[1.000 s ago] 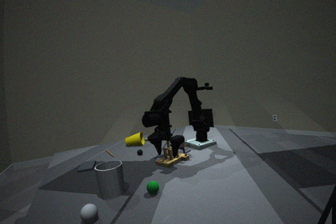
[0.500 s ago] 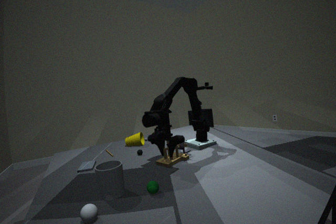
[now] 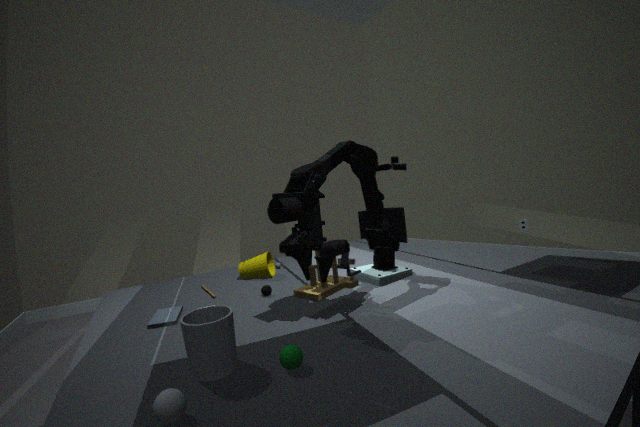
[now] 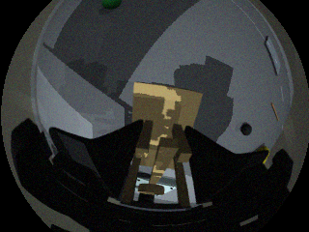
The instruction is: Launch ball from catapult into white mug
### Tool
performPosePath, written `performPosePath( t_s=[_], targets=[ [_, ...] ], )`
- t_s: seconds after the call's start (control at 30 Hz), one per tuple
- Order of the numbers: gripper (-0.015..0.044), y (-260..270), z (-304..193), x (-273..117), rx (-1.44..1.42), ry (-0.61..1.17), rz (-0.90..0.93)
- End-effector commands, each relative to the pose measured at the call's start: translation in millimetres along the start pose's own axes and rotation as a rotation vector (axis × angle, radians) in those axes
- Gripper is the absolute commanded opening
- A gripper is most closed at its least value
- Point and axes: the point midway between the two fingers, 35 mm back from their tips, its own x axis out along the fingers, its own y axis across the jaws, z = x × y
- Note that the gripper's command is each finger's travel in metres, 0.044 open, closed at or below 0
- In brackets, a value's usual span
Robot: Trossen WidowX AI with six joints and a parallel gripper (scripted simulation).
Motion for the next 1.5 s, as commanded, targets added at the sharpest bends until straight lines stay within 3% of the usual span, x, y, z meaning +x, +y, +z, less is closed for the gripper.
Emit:
performPosePath(
  t_s=[0.0,0.93,1.13,1.47],
  targets=[
    [0.0,0.6,-0.4,0.7,-0.005,0.001,0.002],
    [0.0,1.4,-1.2,46.6,-0.005,0.003,0.003],
    [0.0,0.8,-0.8,41.4,-0.008,0.002,0.0],
    [0.0262,0.8,-0.8,41.4,-0.008,0.002,0.0]
  ],
)
